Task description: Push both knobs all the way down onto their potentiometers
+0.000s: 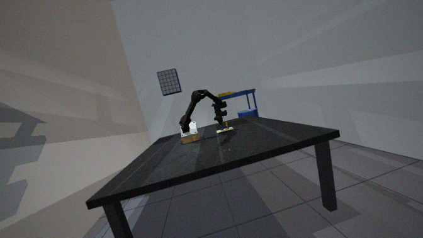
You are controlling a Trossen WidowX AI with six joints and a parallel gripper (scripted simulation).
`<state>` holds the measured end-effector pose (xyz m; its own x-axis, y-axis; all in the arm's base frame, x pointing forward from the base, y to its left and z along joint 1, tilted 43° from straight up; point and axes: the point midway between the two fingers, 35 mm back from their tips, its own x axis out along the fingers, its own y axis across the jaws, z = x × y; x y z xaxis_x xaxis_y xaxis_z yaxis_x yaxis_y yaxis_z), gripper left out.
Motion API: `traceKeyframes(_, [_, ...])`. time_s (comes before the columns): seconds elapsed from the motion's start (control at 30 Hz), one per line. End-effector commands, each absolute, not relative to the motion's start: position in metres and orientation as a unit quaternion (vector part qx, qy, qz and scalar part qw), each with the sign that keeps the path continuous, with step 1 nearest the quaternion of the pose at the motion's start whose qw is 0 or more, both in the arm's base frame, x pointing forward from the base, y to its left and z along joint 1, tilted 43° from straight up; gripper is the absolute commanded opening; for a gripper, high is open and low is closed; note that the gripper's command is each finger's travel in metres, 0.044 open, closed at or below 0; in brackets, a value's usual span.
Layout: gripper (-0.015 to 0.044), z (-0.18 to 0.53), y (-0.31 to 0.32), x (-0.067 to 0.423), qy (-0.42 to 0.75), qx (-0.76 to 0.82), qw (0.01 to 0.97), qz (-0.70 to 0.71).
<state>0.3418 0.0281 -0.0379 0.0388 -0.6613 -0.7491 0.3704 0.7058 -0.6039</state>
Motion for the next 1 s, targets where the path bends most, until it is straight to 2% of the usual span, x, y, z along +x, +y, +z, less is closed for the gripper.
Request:
traceKeyframes(0.0, [0.0,-0.046,0.019,0.343,0.591,-0.122,0.705,-0.372])
traceKeyframes(0.7, [0.0,-0.023,0.04,0.342,0.592,-0.121,0.705,-0.371])
traceKeyframes(0.97, [0.021,-0.027,0.036,0.342,0.592,-0.125,0.705,-0.371])
